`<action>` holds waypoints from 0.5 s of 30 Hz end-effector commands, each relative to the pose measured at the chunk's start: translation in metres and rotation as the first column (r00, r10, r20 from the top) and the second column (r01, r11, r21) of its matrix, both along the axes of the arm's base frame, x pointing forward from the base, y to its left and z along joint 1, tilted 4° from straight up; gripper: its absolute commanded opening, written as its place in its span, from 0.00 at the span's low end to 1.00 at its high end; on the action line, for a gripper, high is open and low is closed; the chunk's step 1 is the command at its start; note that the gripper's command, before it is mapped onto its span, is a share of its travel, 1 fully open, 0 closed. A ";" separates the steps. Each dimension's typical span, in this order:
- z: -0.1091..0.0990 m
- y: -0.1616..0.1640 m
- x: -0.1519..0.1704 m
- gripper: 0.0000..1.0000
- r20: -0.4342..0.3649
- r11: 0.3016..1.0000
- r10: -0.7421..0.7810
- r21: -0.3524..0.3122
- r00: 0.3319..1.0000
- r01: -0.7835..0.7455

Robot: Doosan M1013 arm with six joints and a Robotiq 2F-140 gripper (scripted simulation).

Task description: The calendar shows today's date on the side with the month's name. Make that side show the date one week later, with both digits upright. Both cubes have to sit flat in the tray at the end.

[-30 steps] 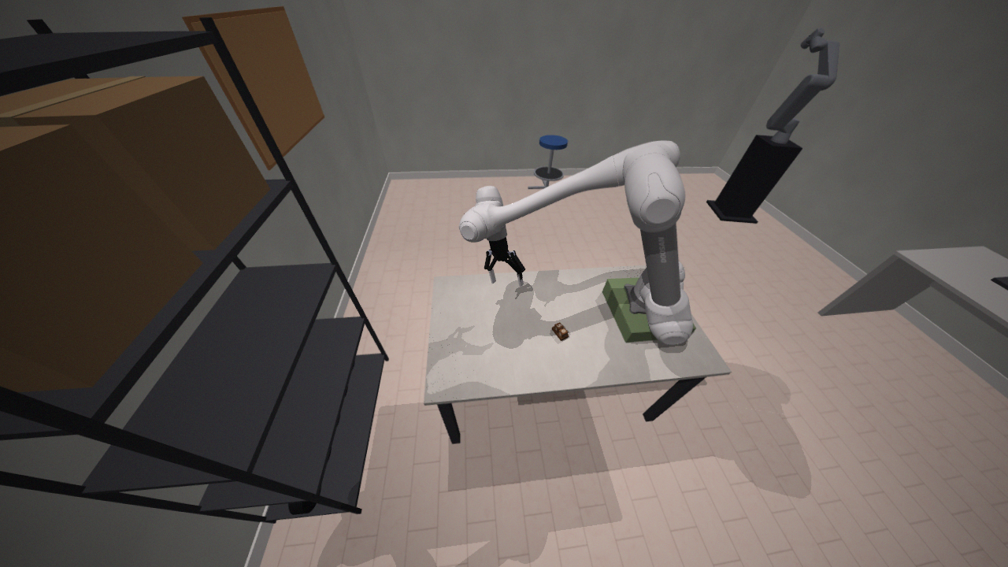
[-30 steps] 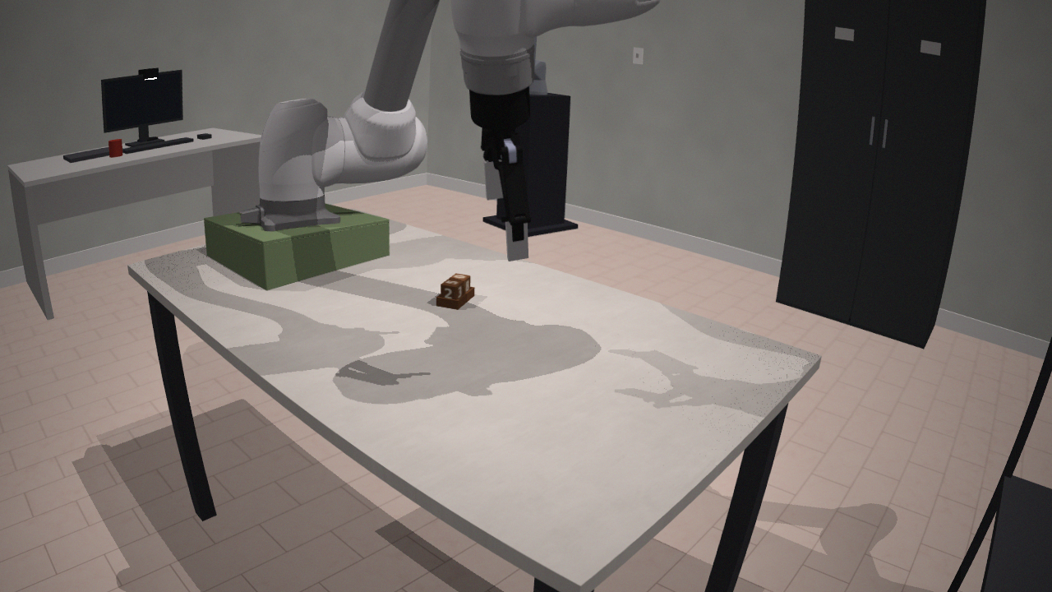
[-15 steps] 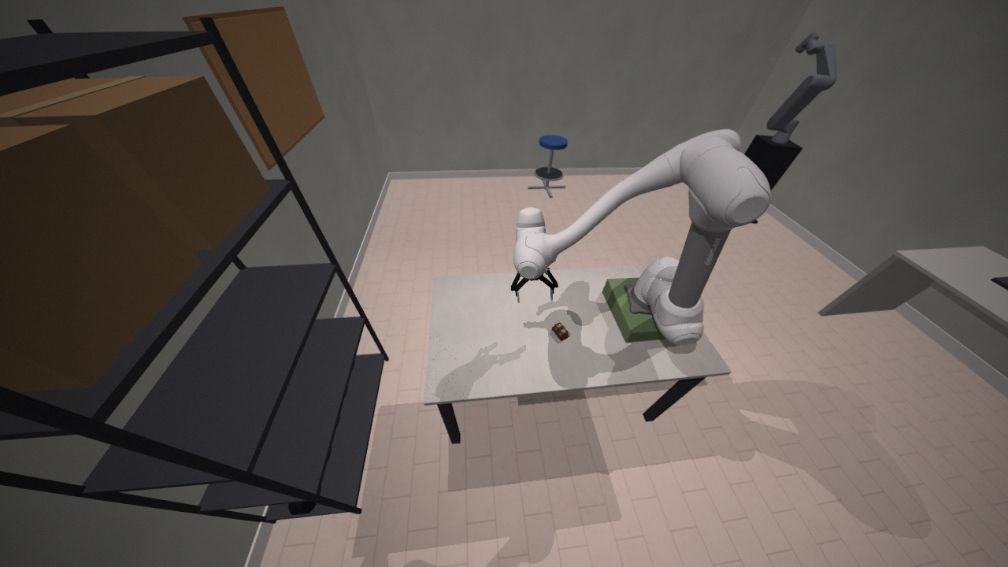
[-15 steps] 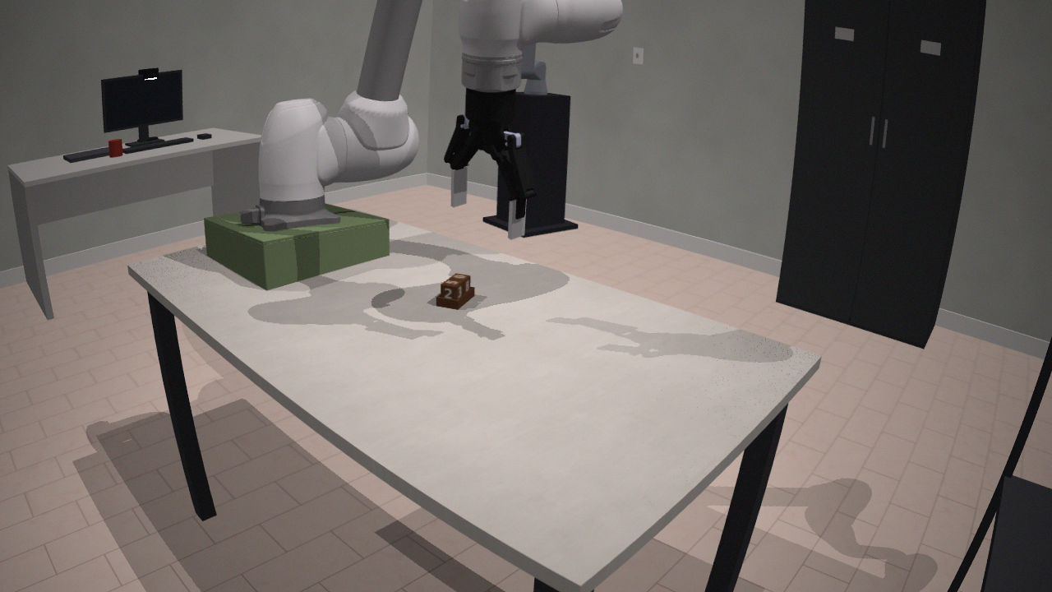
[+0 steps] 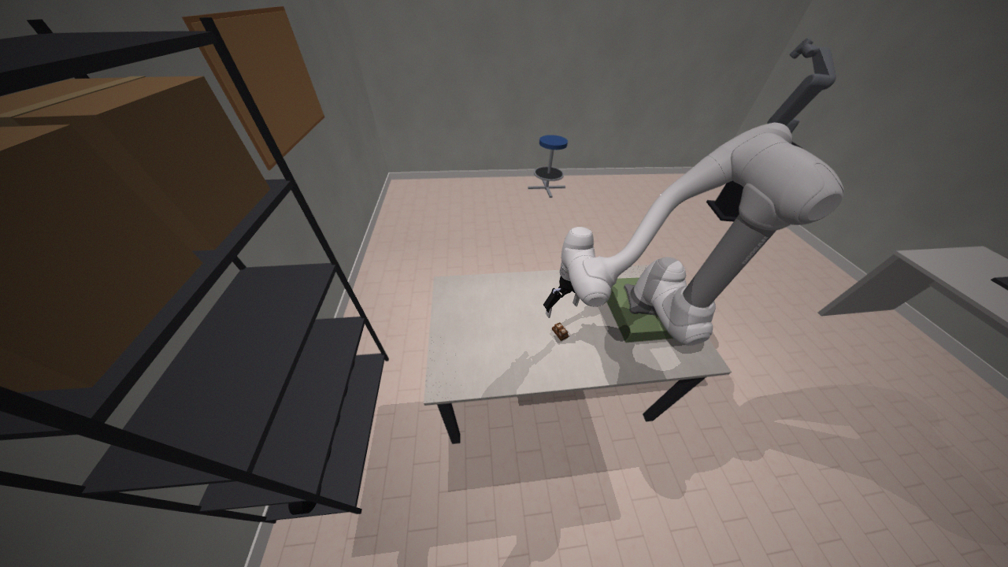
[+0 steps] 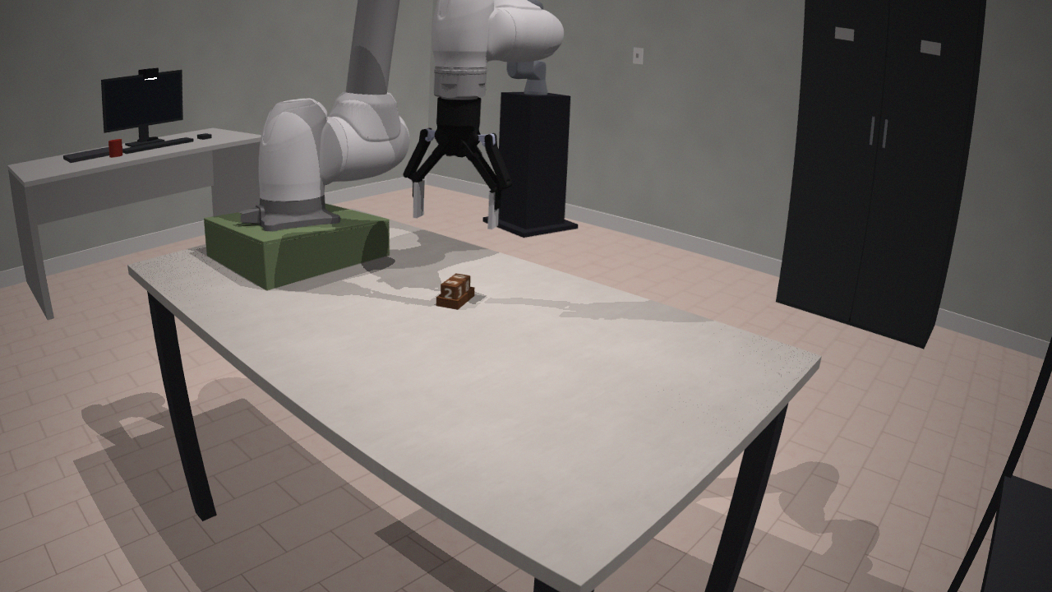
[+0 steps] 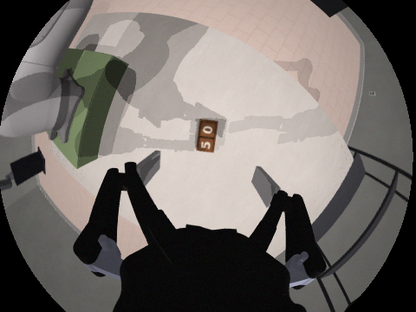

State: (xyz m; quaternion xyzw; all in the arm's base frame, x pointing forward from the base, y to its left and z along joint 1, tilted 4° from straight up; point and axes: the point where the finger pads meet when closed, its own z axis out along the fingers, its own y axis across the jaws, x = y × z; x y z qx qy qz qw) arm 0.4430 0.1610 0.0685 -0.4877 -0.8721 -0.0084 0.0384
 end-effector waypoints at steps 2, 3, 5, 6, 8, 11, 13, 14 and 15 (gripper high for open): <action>-0.001 0.002 -0.009 1.00 0.020 0.999 0.035 0.002 0.999 -0.035; -0.001 0.002 -0.009 1.00 0.020 0.999 0.035 0.002 0.999 -0.035; -0.001 0.002 -0.009 1.00 0.020 0.999 0.035 0.002 0.999 -0.035; -0.001 0.002 -0.009 1.00 0.020 0.999 0.035 0.002 0.999 -0.035; -0.001 0.002 -0.009 1.00 0.020 0.999 0.035 0.002 0.999 -0.035; -0.001 0.002 -0.009 1.00 0.020 0.999 0.035 0.002 0.999 -0.035; -0.001 0.002 -0.009 1.00 0.020 0.999 0.035 0.002 0.999 -0.035; -0.002 0.002 -0.010 1.00 0.020 0.999 0.035 0.002 0.999 -0.035; -0.004 0.002 -0.010 1.00 0.020 0.999 0.035 0.002 0.999 -0.035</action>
